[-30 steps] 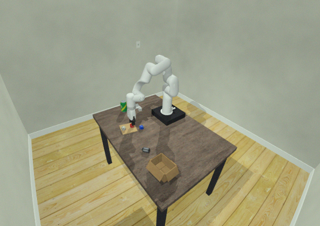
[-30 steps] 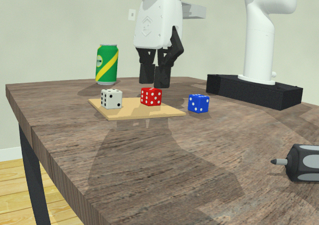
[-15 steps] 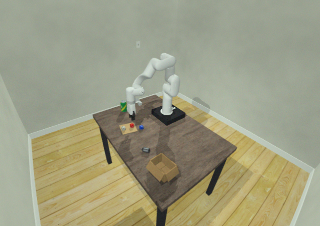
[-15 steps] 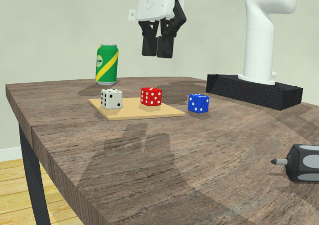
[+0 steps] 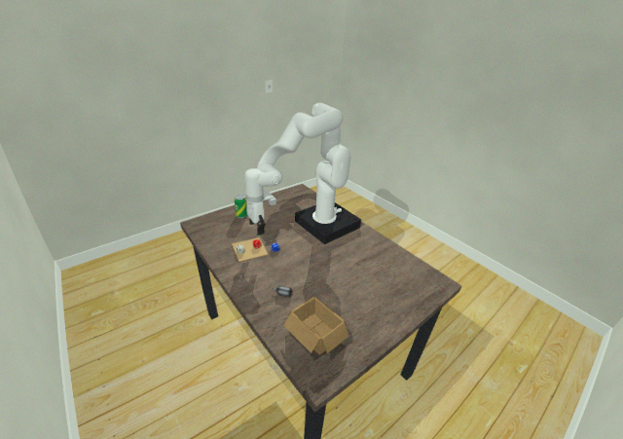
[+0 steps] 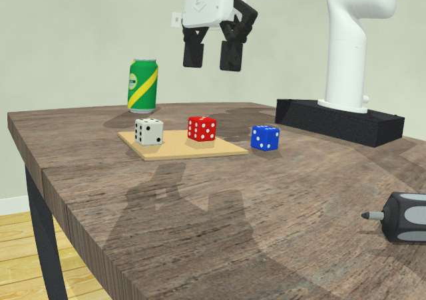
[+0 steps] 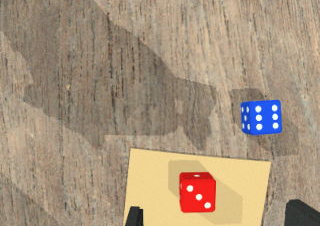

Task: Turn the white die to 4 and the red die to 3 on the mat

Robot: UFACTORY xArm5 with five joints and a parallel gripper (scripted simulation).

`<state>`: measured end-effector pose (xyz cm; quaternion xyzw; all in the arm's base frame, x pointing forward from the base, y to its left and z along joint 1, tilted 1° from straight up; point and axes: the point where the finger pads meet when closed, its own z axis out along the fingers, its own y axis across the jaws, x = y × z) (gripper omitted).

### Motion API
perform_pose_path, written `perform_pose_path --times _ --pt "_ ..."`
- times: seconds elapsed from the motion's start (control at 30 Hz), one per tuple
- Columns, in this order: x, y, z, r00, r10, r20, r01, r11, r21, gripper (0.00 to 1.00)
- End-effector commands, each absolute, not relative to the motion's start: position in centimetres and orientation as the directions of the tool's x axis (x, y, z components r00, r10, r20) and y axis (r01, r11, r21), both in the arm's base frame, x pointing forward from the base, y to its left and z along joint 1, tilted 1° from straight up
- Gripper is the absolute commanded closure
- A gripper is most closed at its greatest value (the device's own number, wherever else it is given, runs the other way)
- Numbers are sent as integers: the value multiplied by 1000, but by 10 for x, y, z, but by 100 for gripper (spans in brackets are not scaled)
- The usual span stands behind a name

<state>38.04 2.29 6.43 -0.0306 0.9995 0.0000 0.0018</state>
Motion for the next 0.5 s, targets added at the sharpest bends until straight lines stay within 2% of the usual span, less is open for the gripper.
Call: perform_pose_path --times 0.0,0.47 --pt "382 23 65 -998 -61 -7 -61 998 0 0" --pt "382 23 76 -998 -61 -7 -61 998 0 0"
